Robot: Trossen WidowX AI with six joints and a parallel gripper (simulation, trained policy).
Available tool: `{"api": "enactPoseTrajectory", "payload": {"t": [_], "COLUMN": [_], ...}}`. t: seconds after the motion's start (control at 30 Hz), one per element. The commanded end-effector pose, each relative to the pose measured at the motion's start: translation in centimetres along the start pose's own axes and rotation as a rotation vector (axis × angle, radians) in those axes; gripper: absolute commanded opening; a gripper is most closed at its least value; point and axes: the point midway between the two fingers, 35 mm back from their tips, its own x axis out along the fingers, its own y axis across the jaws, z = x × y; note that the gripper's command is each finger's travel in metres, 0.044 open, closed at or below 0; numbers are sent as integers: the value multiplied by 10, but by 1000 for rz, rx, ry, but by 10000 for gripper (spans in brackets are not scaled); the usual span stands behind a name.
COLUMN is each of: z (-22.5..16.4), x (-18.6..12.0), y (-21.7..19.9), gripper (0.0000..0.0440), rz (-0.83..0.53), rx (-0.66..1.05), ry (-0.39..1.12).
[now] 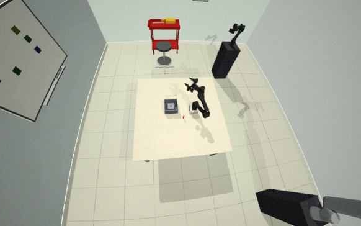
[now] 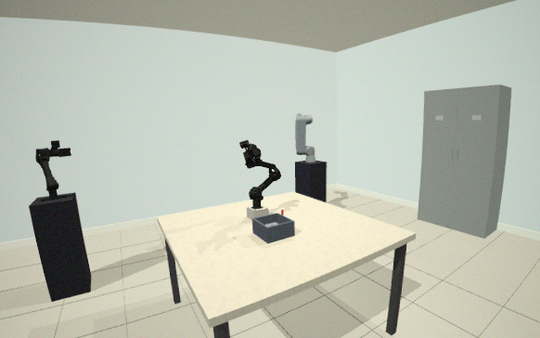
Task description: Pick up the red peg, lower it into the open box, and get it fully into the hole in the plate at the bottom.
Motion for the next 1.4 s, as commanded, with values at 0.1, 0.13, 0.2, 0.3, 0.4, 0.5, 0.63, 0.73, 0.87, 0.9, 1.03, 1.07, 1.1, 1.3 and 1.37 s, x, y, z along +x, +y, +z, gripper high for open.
{"api": "enactPoseTrajectory", "payload": {"t": [0.1, 0.13, 0.2, 0.3, 0.4, 0.5, 0.63, 0.73, 0.87, 0.9, 1.03, 1.07, 1.1, 1.3, 1.37], "z": [-17, -19, -22, -27, -30, -32, -33, -32, -30, -29, -23, -21, -19, -6, 0], "x": [14, 16, 19, 24, 28, 31, 34, 35, 35, 35, 32, 31, 30, 19, 14], "y": [24, 28, 36, 49, 63, 77, 98, 114, 135, 141, 162, 168, 173, 204, 213], "gripper": [440, 440, 440, 440, 440, 440, 440, 440, 440, 440, 440, 440, 440, 440, 440], "rz": [87, 100, 128, 173, 220, 270, 340, 395, 471, 490, 569, 589, 609, 727, 765], "rx": [220, 250, 308, 393, 475, 554, 653, 723, 809, 830, 905, 923, 940, 1027, 1050], "ry": [69, 80, 102, 137, 175, 215, 274, 322, 392, 410, 488, 509, 530, 667, 717]}}
